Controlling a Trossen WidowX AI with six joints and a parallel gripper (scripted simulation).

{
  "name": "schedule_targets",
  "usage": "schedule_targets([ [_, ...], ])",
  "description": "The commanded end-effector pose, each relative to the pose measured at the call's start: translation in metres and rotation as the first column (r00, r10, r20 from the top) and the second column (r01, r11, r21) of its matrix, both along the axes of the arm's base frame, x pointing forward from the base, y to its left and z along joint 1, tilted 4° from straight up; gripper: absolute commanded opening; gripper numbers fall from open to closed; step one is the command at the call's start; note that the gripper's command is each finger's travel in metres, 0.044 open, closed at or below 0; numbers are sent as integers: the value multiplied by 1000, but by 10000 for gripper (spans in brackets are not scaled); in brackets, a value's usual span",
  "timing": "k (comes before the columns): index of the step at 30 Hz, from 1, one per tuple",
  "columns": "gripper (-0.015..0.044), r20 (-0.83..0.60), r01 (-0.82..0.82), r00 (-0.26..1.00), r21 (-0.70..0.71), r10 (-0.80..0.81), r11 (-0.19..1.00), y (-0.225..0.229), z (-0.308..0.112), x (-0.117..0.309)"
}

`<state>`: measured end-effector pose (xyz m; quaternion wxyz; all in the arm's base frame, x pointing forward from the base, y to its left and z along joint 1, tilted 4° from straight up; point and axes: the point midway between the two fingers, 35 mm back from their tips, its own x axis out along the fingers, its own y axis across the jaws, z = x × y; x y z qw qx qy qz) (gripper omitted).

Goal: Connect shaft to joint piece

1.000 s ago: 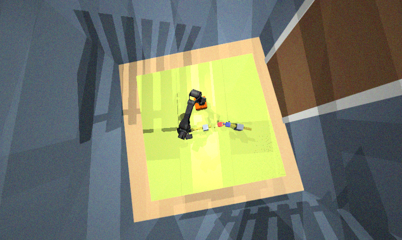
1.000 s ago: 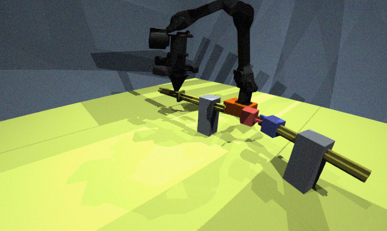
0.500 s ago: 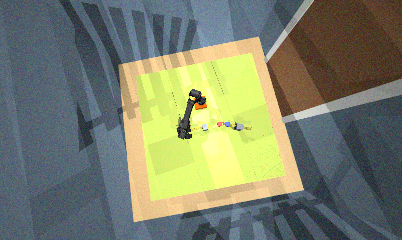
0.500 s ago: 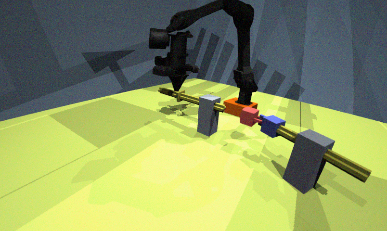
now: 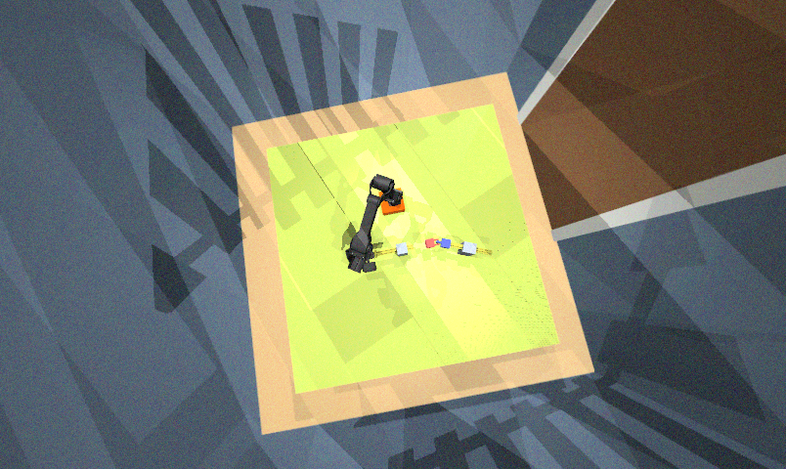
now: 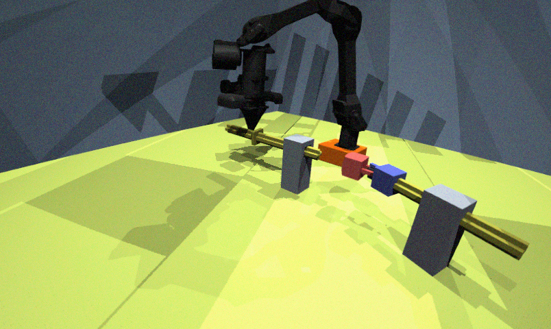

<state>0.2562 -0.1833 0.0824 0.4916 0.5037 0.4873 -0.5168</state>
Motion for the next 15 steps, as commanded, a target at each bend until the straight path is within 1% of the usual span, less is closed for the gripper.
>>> schedule_targets([
  [1,0,0,0,1000,0,0,1000,0,-3,0],
  [3,0,0,0,1000,0,0,1000,0,-3,0],
  [8,0,-24,1,1000,13,-1,1000,0,26,1],
  [11,0,-25,1,1000,13,-1,1000,0,27,1],
  [13,53,-25,-21,999,14,21,1000,0,29,2],
  [15,105,-25,-82,996,15,83,996,0,34,2],
])
